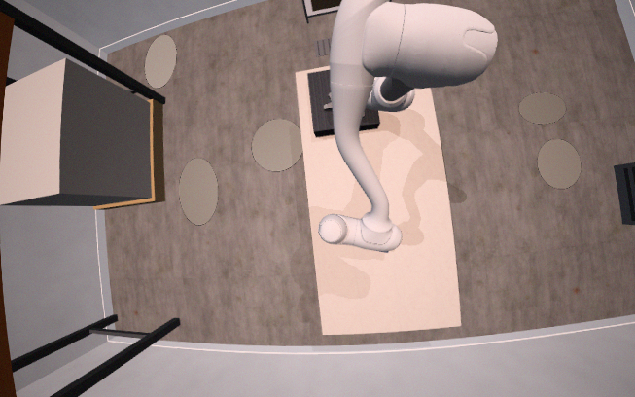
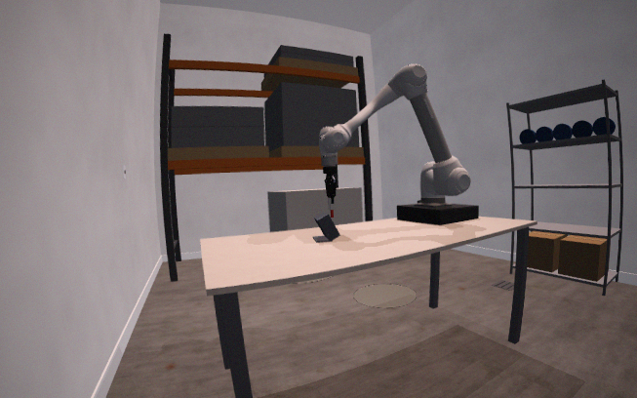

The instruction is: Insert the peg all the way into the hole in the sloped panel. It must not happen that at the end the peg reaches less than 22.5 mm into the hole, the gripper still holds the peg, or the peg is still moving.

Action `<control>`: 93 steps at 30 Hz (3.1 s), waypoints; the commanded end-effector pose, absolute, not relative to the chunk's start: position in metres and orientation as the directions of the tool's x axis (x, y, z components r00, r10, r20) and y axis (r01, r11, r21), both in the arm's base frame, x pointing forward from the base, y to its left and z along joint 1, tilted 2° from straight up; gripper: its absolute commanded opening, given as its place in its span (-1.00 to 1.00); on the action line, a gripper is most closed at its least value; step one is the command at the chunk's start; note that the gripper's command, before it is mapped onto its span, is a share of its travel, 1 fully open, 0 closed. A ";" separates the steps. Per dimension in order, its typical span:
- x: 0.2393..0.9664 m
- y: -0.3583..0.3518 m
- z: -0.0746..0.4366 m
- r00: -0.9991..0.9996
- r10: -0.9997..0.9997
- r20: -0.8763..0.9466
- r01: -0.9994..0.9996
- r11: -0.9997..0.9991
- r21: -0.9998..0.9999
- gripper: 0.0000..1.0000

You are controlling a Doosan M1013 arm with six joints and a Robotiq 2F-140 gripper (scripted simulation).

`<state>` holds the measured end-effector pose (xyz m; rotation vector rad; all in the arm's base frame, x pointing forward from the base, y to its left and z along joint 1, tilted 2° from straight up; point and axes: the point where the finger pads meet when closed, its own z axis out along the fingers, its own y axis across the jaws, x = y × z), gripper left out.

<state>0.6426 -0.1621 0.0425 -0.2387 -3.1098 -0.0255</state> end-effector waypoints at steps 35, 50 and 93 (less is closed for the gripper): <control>0.589 -0.170 0.020 -0.961 -0.214 0.178 -0.252 0.941 -0.228 -1.00; 0.577 -0.175 0.019 -0.903 -0.346 0.253 -0.413 0.860 -0.298 -1.00; 0.577 -0.175 0.029 -0.614 -0.626 0.481 -0.789 0.465 -0.401 -1.00</control>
